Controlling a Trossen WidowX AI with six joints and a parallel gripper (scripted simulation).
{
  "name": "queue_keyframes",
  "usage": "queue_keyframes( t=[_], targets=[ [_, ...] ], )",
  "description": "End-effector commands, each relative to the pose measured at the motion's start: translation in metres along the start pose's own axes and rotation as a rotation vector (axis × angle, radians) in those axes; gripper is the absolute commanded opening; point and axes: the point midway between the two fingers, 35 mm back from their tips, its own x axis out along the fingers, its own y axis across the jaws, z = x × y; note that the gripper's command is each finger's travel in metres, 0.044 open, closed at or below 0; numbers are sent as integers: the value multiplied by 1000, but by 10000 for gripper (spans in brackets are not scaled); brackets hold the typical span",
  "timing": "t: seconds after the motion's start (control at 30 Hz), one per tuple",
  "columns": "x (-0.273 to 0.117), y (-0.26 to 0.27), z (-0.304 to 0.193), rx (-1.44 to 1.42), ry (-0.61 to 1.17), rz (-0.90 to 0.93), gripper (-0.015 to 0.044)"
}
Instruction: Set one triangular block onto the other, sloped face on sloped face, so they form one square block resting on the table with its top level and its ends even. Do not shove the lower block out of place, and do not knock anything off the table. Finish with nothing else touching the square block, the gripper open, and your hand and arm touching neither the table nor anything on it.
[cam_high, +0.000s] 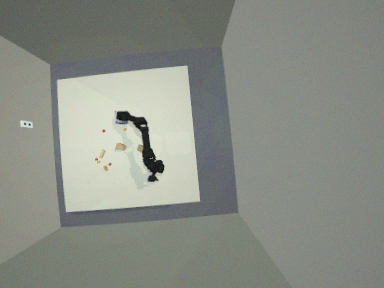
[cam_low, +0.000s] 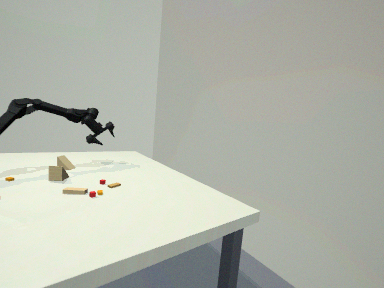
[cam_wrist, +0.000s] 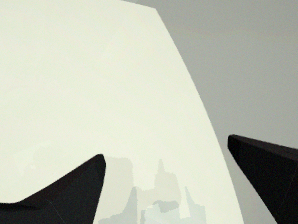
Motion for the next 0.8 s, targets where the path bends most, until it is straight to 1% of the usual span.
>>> queue_keyframes(
  t=[0.0,0.17,0.3,0.43,0.57,0.63,0.77],
  targets=[
    [-33,14,-69,414,238,69,440],
    [-71,35,-119,794,444,88,440],
    [-105,58,-149,1111,607,84,440],
    [-142,84,-168,1438,769,62,440],
    [-180,113,-175,1774,932,26,440],
    [-190,120,-175,1868,978,14,440],
    [-191,121,-175,1880,984,12,440]
  ],
)
